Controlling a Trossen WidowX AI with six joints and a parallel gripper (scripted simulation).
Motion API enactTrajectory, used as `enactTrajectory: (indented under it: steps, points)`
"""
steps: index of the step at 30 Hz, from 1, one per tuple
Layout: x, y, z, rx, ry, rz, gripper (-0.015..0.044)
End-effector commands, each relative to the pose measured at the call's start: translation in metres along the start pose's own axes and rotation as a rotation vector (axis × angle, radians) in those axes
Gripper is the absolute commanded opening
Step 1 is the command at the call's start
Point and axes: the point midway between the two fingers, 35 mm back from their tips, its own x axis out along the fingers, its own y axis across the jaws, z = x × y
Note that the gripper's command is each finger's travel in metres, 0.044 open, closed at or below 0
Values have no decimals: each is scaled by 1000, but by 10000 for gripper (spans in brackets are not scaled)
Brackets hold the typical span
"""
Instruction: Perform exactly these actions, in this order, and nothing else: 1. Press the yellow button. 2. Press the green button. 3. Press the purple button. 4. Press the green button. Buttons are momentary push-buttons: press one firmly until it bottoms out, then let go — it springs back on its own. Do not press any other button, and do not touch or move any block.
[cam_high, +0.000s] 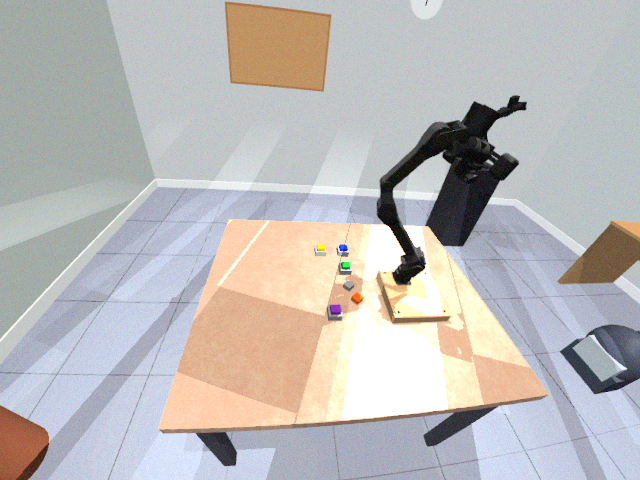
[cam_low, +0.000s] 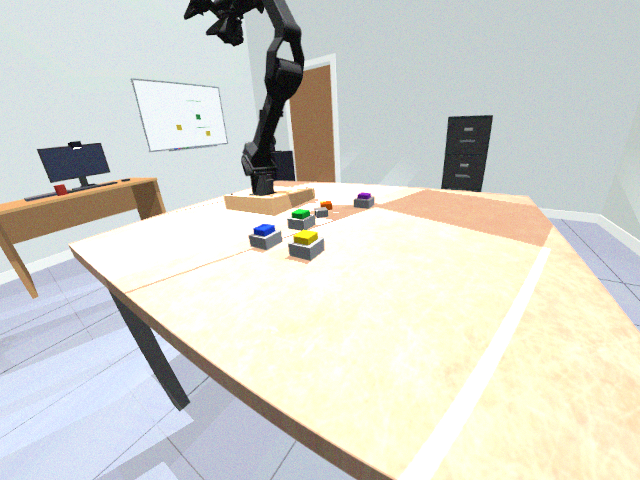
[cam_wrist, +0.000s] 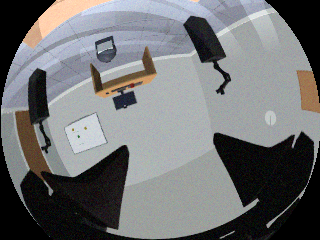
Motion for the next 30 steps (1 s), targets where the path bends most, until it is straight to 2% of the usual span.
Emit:
enactTrajectory:
  steps: [1,8,15,22,30]
  points:
    - [1,2,0,9,-2,9,400]
    - [26,82,6,358,-27,362,400]
    - [9,179,26,760,53,751,400]
    - [-54,261,62,1161,252,1121,400]
    - [-166,309,120,1589,637,1499,400]
